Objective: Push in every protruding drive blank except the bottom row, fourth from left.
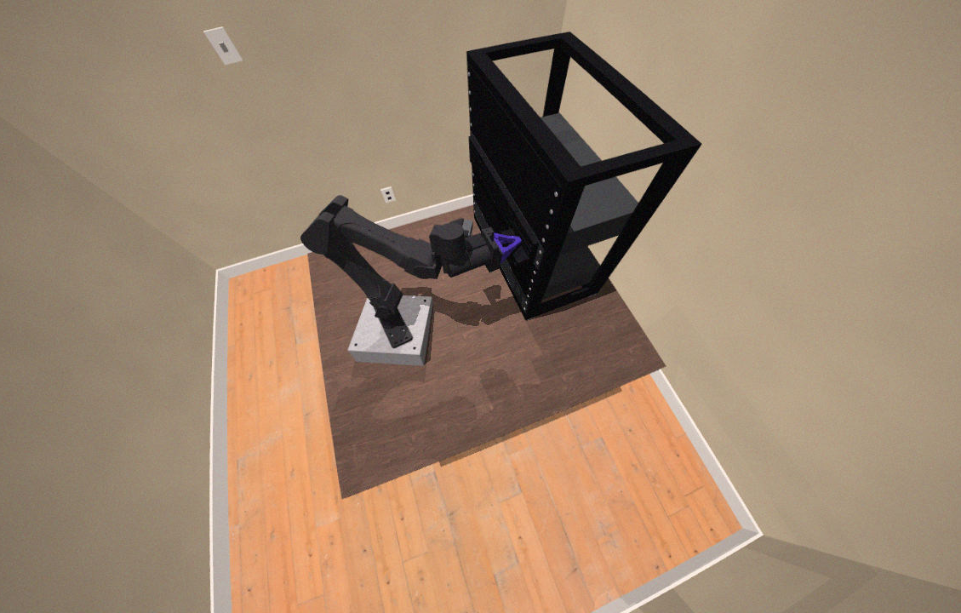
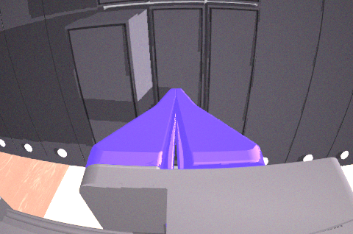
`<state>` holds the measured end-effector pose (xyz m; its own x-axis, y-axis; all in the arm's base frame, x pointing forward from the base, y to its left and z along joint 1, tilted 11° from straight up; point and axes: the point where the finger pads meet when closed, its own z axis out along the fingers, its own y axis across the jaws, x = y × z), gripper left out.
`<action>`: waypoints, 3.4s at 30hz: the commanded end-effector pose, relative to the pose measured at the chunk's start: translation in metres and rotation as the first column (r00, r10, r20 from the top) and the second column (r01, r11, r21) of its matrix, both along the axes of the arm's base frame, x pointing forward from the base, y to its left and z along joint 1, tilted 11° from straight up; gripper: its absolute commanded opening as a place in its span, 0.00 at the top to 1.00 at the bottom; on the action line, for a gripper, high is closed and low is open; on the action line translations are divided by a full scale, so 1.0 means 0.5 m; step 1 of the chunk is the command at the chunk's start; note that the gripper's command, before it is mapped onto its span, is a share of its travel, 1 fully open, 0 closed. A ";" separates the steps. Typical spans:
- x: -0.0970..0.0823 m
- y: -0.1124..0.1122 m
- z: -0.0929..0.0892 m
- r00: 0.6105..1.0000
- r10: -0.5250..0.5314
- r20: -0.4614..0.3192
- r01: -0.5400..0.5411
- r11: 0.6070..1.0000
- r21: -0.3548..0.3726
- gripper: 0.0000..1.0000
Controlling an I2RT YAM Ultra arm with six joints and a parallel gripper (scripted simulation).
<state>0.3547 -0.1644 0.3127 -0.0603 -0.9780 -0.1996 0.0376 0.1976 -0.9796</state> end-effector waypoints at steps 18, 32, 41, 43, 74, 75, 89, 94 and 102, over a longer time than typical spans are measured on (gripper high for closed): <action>0.016 -0.068 0.064 0.991 -0.114 0.066 0.117 0.992 -0.039 1.00; 0.016 -0.068 0.064 0.991 -0.114 0.066 0.116 0.992 -0.039 1.00; 0.016 -0.068 0.064 0.991 -0.114 0.066 0.116 0.992 -0.039 1.00; 0.016 -0.068 0.064 0.991 -0.114 0.066 0.116 0.992 -0.039 1.00; -0.204 -0.021 0.044 0.993 -0.104 0.056 0.106 0.994 -0.032 1.00; -0.204 -0.021 0.043 0.993 -0.104 0.056 0.106 0.994 -0.032 1.00; -0.204 -0.021 0.043 0.993 -0.106 0.056 0.108 0.994 -0.031 1.00; -0.204 -0.021 0.043 0.993 -0.106 0.056 0.108 0.994 -0.031 1.00; -0.204 -0.021 0.043 0.993 -0.106 0.056 0.108 0.994 -0.031 1.00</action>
